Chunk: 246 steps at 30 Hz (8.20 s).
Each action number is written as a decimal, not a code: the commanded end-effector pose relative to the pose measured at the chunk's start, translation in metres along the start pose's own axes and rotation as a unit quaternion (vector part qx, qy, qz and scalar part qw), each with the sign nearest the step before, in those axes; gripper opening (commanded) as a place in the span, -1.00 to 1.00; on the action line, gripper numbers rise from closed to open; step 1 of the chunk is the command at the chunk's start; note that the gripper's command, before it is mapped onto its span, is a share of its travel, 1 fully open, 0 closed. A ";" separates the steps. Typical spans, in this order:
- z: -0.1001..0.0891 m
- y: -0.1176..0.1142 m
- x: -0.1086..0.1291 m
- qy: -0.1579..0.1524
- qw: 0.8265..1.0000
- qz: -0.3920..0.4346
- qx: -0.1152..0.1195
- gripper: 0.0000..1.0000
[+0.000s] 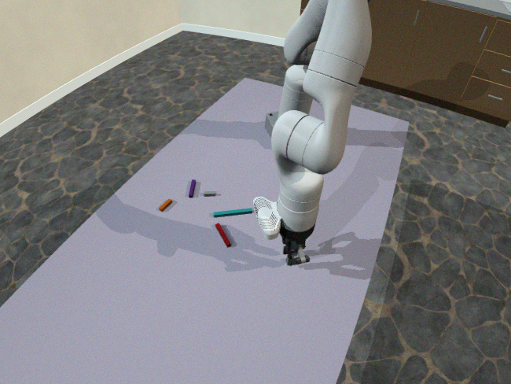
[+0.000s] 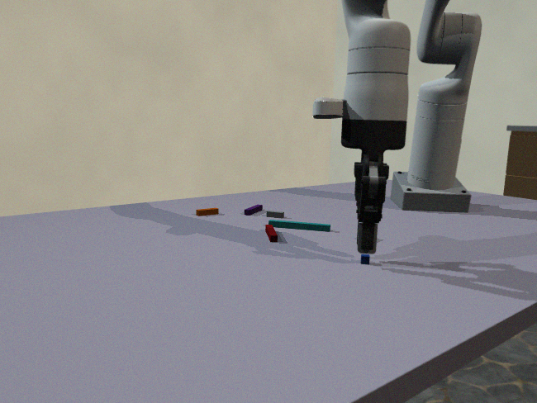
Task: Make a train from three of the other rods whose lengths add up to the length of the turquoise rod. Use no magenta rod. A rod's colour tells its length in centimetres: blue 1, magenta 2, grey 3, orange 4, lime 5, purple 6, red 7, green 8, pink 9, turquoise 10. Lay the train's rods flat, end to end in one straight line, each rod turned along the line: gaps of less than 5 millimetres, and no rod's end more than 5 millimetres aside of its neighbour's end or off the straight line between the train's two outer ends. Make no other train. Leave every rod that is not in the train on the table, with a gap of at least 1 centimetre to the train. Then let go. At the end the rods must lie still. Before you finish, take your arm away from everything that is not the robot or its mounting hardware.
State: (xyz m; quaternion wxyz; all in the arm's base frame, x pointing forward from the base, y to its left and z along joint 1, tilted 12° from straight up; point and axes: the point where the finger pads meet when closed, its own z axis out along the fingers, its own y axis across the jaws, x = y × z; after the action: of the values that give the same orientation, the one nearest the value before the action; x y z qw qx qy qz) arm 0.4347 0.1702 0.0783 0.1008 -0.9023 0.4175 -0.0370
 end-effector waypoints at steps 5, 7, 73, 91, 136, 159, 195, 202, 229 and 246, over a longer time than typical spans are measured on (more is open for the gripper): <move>-0.001 -0.001 0.000 0.000 1.000 0.000 0.001 -0.52; -0.001 -0.001 0.000 0.000 1.000 0.000 0.001 -0.52; 0.016 -0.001 0.000 0.000 1.000 0.000 0.001 -0.52; 0.016 -0.001 0.000 0.000 1.000 0.000 0.001 -0.52; 0.000 -0.001 0.000 0.000 1.000 0.000 0.001 -0.91; -0.084 0.000 0.000 0.000 1.000 0.000 0.001 -0.91; -0.083 0.080 -0.058 0.000 0.991 -0.132 0.001 -0.91; -0.077 0.080 -0.058 0.000 0.991 -0.131 0.001 -0.91; -0.004 0.080 -0.059 0.000 0.991 -0.131 0.001 -0.91; 0.004 0.081 -0.059 0.000 0.991 -0.131 0.001 -0.91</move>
State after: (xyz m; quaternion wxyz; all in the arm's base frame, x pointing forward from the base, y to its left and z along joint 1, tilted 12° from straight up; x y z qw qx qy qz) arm 0.3366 0.1653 0.0584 0.0955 -0.9494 0.2949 -0.0504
